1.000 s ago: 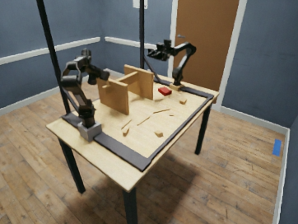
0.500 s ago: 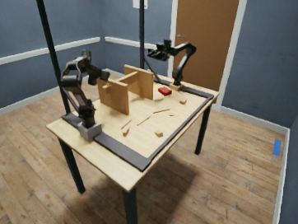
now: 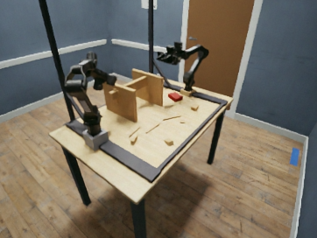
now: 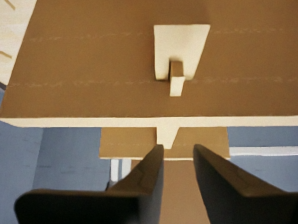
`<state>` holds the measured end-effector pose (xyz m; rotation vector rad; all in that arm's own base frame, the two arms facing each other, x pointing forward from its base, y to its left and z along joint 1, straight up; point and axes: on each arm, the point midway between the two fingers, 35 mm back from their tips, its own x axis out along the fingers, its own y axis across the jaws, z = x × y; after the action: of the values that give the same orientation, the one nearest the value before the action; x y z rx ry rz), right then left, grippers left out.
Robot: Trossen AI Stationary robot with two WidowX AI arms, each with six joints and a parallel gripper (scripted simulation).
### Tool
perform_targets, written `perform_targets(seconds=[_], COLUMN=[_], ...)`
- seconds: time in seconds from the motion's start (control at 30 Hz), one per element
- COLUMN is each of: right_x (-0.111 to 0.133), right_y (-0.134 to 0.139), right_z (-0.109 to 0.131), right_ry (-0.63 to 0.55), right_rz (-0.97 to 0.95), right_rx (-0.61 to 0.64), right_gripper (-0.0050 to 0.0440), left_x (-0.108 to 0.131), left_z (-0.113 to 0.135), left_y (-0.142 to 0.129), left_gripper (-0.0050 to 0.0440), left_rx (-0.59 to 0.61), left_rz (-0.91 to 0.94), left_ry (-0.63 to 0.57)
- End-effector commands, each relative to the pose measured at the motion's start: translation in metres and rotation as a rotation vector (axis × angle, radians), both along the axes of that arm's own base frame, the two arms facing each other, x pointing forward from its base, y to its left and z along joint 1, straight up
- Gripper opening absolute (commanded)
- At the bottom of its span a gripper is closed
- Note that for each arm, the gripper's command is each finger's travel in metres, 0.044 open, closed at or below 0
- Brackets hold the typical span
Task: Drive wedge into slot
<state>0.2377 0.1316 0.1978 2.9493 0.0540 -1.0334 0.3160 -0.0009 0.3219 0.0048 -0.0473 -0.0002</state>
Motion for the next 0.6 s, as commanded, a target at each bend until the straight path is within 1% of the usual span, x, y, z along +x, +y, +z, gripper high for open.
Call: perform_targets(seconds=[0.0,0.1,0.13,0.27,0.3,0.4,0.47,0.5,0.57], right_x=[0.002,0.002,0.001,0.000,0.002,0.003,0.002,0.002,0.002], right_y=[0.002,0.002,0.001,0.000,0.002,0.002,0.002,0.001,0.001], right_z=[0.010,0.018,0.011,0.008,0.028,0.043,0.048,0.040,0.040], right_ry=[-0.018,-0.019,-0.014,-0.007,-0.020,-0.024,-0.019,-0.012,-0.012], right_rz=[-0.003,-0.003,-0.003,-0.003,-0.003,-0.003,-0.003,-0.003,-0.003], right_rx=[0.017,0.018,0.012,0.005,0.020,0.024,0.018,0.011,0.011], right_gripper=[0.0089,0.0089,0.0089,0.0089,0.0089,0.0089,0.0089,0.0089,0.0089], left_x=[-0.002,-0.002,-0.002,-0.002,-0.002,-0.002,-0.002,-0.002,-0.002], left_z=[0.006,0.006,0.006,0.006,0.006,0.006,0.006,0.006,0.006], left_y=[0.000,0.000,0.000,0.000,0.000,0.000,0.000,0.000,0.000], left_gripper=[0.0177,0.0177,0.0177,0.0177,0.0177,0.0177,0.0177,0.0177,0.0177], left_rx=[0.002,0.002,0.002,0.002,0.002,0.002,0.002,0.002,0.002], left_rz=[0.000,0.000,0.000,0.000,0.000,0.000,0.000,0.000,0.000], left_ry=[-0.017,-0.017,-0.017,-0.017,-0.017,-0.017,-0.017,-0.017,-0.017])
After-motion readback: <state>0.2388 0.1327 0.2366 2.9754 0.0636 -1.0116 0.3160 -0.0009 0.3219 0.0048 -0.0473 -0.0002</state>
